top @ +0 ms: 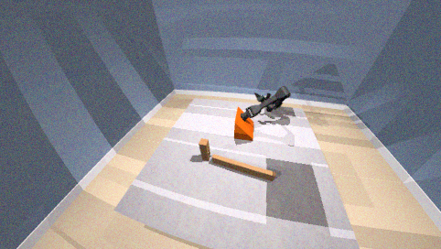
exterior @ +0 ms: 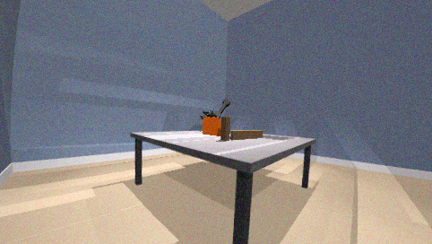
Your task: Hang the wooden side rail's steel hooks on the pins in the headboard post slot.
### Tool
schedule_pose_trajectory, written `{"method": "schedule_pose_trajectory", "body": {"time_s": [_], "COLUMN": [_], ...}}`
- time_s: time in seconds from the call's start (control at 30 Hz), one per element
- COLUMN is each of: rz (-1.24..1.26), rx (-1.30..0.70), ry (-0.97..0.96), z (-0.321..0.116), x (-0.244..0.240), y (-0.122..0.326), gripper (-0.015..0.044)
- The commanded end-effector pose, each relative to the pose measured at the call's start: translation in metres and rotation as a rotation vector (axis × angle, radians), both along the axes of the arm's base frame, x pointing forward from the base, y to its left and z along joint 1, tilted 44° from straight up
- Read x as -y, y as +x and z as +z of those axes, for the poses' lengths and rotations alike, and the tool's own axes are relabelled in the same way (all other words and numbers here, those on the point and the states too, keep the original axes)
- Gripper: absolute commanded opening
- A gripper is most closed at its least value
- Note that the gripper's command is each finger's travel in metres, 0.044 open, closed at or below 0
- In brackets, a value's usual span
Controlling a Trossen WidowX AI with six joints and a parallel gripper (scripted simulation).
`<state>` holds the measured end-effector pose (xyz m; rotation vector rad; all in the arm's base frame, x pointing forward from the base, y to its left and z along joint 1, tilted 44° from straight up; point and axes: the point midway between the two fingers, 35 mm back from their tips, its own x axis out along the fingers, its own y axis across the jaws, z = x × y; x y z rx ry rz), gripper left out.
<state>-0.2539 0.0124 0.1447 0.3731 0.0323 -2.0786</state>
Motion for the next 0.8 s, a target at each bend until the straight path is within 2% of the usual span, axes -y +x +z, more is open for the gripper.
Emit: {"method": "schedule_pose_trajectory", "body": {"time_s": [0.0,0.37,0.77], "rz": [-0.082,-0.403,-0.801], "rx": [-0.016,-0.025,0.056], "ry": [0.073,0.330,0.568], "z": [0.000,0.004,0.023], "x": [-0.027,-0.125,-0.221], "y": [0.000,0.022,0.082], "gripper": [0.0440,0.0440,0.0440]}}
